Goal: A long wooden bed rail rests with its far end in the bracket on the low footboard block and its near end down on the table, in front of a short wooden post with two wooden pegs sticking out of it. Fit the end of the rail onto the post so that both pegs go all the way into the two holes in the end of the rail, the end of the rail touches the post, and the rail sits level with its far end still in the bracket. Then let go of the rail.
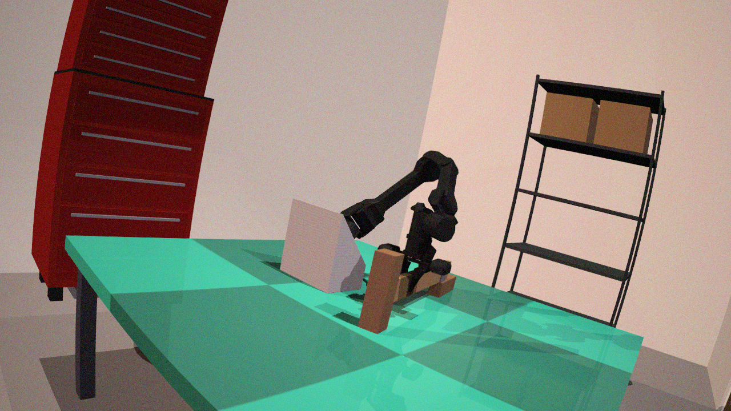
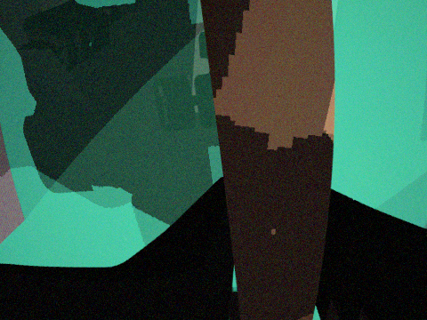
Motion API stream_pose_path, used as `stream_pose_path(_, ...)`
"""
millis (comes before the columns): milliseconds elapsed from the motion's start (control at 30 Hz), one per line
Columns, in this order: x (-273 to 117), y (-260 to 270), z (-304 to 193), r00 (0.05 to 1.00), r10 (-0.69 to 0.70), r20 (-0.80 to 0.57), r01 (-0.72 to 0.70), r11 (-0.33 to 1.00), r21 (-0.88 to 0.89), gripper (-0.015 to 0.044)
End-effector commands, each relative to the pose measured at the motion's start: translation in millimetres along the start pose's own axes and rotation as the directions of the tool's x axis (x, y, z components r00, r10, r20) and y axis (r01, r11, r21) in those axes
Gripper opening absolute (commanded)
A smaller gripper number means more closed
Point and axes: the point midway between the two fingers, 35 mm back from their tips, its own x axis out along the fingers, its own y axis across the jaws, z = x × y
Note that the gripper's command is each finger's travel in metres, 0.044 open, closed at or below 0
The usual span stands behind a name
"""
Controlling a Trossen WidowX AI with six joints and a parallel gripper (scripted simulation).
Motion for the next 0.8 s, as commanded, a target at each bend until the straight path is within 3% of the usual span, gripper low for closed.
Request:
stream_pose_path(0, -2.9, -3.4, -3.1, 1.000, -0.012, -0.004, 0.012, 1.000, -0.003, 0.0000)
stream_pose_path(767, -3.4, -4.3, -9.3, 1.000, -0.012, -0.004, 0.012, 1.000, -0.003, 0.0000)
